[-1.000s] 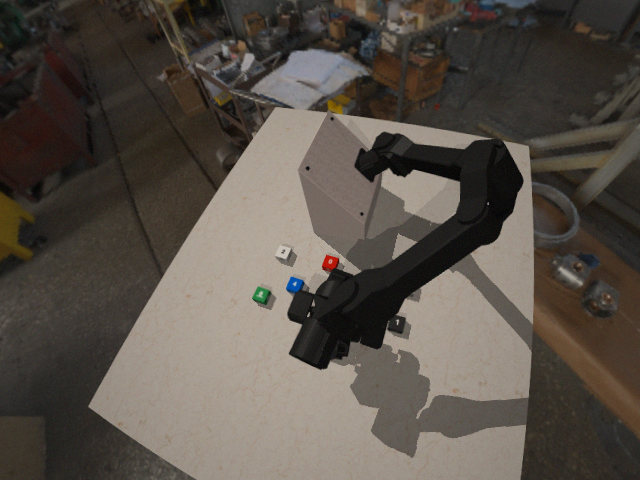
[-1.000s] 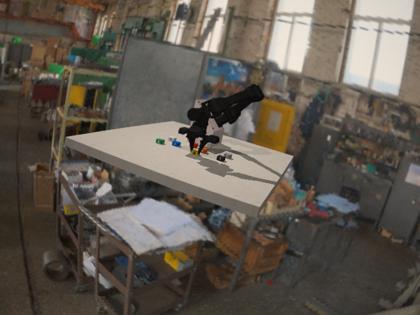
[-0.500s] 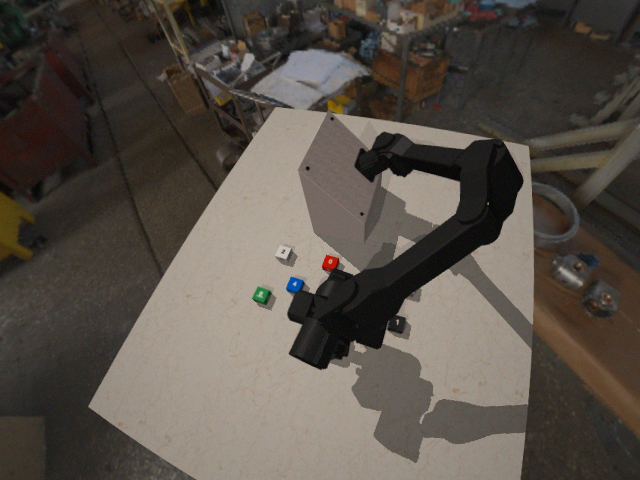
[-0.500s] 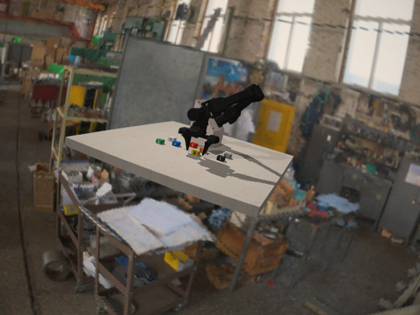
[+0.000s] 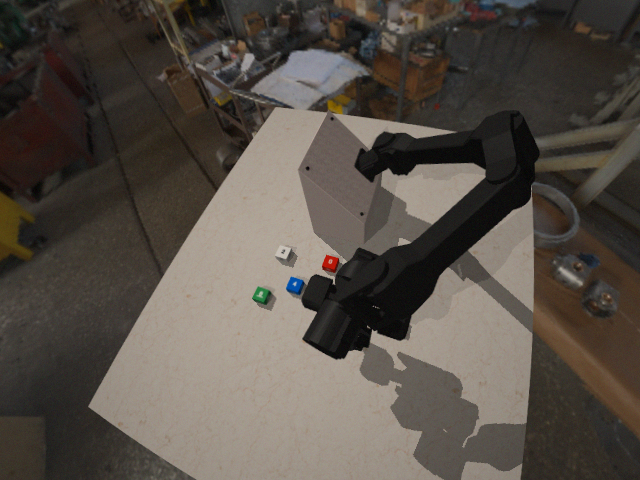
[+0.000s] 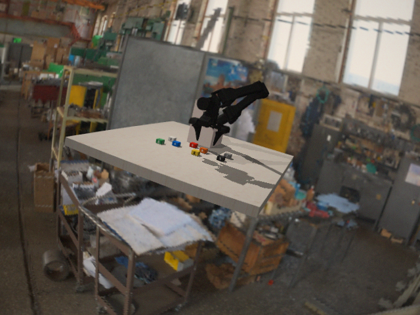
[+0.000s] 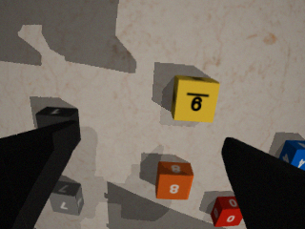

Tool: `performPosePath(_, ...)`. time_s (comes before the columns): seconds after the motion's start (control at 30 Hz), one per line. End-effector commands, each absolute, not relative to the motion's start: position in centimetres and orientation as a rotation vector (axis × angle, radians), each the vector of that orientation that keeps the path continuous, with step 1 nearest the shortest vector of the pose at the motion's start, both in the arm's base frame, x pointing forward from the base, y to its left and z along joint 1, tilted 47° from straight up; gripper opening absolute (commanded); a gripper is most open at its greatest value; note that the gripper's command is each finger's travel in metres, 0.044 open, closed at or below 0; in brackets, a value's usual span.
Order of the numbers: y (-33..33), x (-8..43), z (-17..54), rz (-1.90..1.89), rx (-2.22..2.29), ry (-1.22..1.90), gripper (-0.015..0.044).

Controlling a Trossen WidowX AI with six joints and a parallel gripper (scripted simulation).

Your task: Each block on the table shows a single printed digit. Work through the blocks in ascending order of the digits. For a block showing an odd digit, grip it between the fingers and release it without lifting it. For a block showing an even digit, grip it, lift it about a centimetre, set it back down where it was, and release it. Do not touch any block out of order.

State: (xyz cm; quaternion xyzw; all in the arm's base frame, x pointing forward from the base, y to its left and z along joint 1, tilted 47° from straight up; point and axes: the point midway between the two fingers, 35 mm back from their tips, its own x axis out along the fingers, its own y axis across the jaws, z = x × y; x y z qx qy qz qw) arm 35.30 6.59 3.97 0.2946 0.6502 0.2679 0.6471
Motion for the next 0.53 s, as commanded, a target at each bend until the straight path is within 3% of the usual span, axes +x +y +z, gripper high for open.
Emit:
performPosePath(0.0,7.9,33.0,8.7,0.609,0.668,1.466,0.04)
performPosePath(0.3,10.6,24.7,16.8,0.626,0.655,1.47,0.04)
performPosePath(0.5,10.6,24.5,16.9,0.626,0.655,1.47,0.04)
